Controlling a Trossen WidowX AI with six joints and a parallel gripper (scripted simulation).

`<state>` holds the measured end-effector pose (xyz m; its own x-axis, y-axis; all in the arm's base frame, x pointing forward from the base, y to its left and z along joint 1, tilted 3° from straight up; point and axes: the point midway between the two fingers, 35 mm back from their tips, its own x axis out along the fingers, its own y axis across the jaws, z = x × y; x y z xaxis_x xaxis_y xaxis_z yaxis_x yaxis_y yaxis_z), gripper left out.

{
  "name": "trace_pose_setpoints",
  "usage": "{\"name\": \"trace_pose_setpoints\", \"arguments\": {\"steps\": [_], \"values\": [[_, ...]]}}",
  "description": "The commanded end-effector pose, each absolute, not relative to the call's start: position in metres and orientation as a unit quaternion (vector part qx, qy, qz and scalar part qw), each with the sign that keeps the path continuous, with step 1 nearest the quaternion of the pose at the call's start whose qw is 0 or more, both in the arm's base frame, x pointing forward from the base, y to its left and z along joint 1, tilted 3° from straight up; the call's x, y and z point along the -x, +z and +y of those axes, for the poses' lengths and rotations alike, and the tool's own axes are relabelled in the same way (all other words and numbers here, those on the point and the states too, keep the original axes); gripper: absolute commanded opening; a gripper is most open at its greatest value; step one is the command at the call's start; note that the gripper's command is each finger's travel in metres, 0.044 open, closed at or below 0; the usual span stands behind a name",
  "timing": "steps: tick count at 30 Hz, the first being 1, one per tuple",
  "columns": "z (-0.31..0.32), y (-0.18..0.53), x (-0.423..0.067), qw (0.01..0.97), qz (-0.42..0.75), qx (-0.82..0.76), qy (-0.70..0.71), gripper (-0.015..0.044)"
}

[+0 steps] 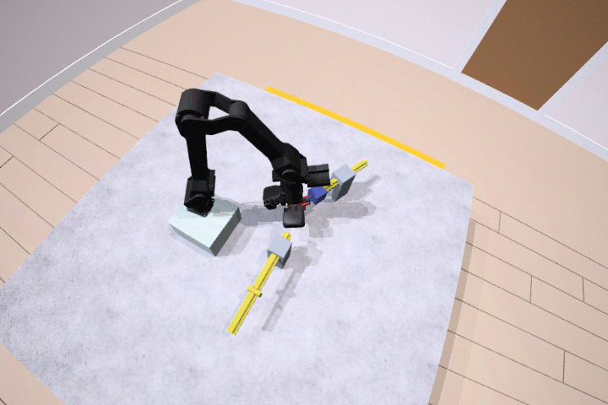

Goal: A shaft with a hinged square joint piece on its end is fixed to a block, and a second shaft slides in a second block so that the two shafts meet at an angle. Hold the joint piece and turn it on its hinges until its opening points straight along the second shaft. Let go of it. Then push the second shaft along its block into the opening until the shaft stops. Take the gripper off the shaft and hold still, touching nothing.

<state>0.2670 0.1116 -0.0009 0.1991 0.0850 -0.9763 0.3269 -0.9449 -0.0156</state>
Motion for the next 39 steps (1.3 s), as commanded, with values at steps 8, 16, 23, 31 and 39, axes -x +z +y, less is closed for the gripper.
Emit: {"name": "trace_pose_setpoints", "arguments": {"steps": [8, 16, 23, 31, 39], "values": [[0.1092, 0.0001, -0.2666, 0.118, 0.151, -0.757, -0.625, 0.0000], [0.1090, 0.0004, -0.2665, 0.118, 0.151, -0.757, -0.625, 0.0000], [0.1090, 0.0005, -0.2666, 0.118, 0.150, -0.757, -0.625, 0.0000], [0.1089, 0.0006, -0.2666, 0.118, 0.150, -0.757, -0.625, 0.0000], [0.1089, 0.0006, -0.2666, 0.118, 0.150, -0.757, -0.625, 0.0000]]}}
